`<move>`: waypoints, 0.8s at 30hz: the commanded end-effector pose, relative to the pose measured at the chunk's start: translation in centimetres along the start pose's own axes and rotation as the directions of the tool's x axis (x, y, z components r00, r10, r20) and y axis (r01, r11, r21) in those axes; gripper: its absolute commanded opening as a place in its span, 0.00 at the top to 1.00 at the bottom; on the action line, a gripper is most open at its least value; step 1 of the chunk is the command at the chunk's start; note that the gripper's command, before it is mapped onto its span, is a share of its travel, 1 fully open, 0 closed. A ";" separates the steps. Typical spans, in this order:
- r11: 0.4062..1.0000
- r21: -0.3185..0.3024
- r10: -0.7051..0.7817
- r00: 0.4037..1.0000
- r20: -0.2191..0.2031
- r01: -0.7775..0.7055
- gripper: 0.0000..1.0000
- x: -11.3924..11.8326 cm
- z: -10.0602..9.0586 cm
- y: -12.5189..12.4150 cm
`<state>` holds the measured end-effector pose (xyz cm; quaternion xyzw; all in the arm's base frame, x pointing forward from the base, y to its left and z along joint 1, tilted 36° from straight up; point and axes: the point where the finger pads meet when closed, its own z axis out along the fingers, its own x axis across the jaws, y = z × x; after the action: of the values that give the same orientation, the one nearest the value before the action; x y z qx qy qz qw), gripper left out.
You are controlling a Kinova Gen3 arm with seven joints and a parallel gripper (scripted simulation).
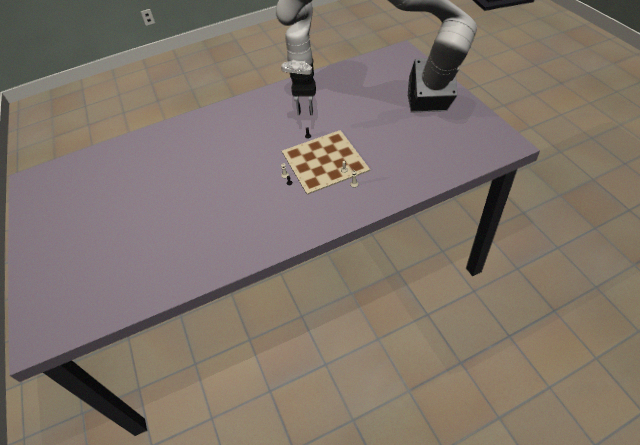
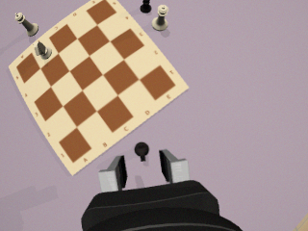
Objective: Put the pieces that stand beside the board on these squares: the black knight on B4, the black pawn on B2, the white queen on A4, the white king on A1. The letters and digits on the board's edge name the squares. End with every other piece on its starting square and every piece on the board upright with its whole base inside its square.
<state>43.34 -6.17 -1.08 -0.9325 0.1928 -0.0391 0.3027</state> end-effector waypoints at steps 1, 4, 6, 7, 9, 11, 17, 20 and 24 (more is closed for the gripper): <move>1.000 -0.003 0.009 1.000 -0.003 -0.009 0.27 0.0 0.2 0.1; 1.000 -0.003 0.010 1.000 -0.002 -0.010 0.27 0.0 0.2 0.1; 1.000 -0.003 0.009 1.000 -0.002 -0.009 0.27 0.0 0.4 0.0; 1.000 -0.003 0.009 1.000 -0.002 -0.009 0.27 0.0 0.4 0.0; 1.000 -0.003 0.009 1.000 -0.001 -0.009 0.27 0.0 0.6 0.0; 1.000 -0.002 0.009 1.000 -0.002 -0.009 0.27 0.0 0.8 0.0; 1.000 -0.001 0.010 1.000 -0.002 -0.010 0.27 0.0 1.6 -0.1; 1.000 -0.001 0.010 1.000 -0.002 -0.010 0.27 0.0 1.9 -0.1; 1.000 0.000 0.005 1.000 -0.003 -0.005 0.27 0.1 2.4 -0.2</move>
<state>43.75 -5.36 -2.58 -0.9325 0.1966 -0.0393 0.3004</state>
